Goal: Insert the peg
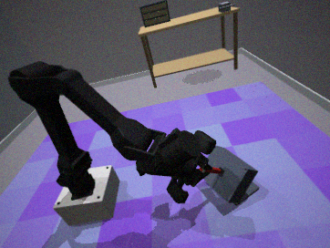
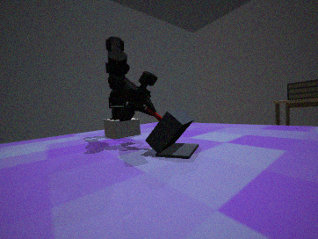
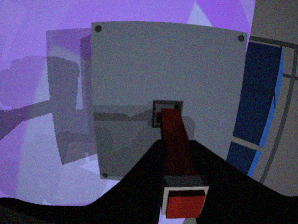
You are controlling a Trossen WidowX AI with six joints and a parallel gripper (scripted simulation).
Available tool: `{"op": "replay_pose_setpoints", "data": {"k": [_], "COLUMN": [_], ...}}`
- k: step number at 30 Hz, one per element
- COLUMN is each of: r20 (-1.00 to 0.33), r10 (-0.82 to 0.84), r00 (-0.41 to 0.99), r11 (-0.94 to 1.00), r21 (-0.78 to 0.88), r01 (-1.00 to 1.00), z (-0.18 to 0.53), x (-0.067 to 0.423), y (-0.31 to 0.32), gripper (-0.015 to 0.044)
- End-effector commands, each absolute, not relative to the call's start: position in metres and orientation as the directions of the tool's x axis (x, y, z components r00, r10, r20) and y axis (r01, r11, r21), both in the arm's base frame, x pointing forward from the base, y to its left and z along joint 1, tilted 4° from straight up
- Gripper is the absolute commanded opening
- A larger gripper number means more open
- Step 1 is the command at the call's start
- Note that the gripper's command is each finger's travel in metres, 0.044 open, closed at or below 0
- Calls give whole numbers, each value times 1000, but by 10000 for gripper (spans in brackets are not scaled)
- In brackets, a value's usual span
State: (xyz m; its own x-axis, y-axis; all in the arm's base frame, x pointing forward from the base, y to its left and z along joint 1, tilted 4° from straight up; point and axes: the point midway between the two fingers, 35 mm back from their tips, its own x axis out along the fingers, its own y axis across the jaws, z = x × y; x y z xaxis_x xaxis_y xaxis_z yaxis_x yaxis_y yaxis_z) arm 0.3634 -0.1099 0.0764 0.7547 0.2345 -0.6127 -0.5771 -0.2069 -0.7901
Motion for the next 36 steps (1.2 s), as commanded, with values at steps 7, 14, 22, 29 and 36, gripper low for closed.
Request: {"op": "replay_pose_setpoints", "data": {"k": [7,14,22,29,36], "r20": [-614,-614,-614,-613,-613], "r10": [232,232,232,232,232], "r00": [754,755,755,755,755], "r11": [-203,-203,-203,-203,-203], "r21": [-789,-789,-789,-790,-790], "r01": [-580,-579,-579,-579,-579], "z": [72,69,66,63,60], "x": [367,371,375,379,382], "y": [-110,-110,-108,-107,-106], "gripper": [0,0,0,0,0]}}
